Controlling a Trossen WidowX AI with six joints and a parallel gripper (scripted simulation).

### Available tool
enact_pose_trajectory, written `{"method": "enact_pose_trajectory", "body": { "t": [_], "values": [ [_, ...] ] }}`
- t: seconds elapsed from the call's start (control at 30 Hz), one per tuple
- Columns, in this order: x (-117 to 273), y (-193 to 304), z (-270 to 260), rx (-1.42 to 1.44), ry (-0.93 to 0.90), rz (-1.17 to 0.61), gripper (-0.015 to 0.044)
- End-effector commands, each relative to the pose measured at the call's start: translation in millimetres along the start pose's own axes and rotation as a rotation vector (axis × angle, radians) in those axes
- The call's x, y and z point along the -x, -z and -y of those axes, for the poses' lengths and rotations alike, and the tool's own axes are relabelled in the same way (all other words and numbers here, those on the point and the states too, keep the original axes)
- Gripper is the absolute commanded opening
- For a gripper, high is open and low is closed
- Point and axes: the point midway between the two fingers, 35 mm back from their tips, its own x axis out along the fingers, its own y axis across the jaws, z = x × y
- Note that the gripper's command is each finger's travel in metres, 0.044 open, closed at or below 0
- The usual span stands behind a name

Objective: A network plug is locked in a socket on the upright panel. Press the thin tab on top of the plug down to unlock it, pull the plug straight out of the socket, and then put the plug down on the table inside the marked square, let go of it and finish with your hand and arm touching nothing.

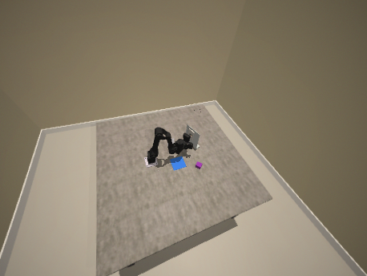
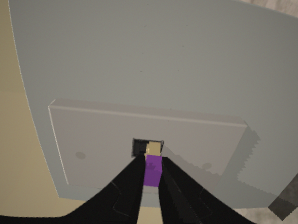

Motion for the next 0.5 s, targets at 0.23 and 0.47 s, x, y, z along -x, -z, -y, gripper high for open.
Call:
{"method": "enact_pose_trajectory", "body": {
  "t": [0.23, 0.47],
  "values": [
    [8.9, 2.4, 1.0, 0.001, 0.002, 0.001, 0.0],
    [13.6, 3.6, 1.1, 0.001, 0.003, 0.001, 0.0]
  ]
}}
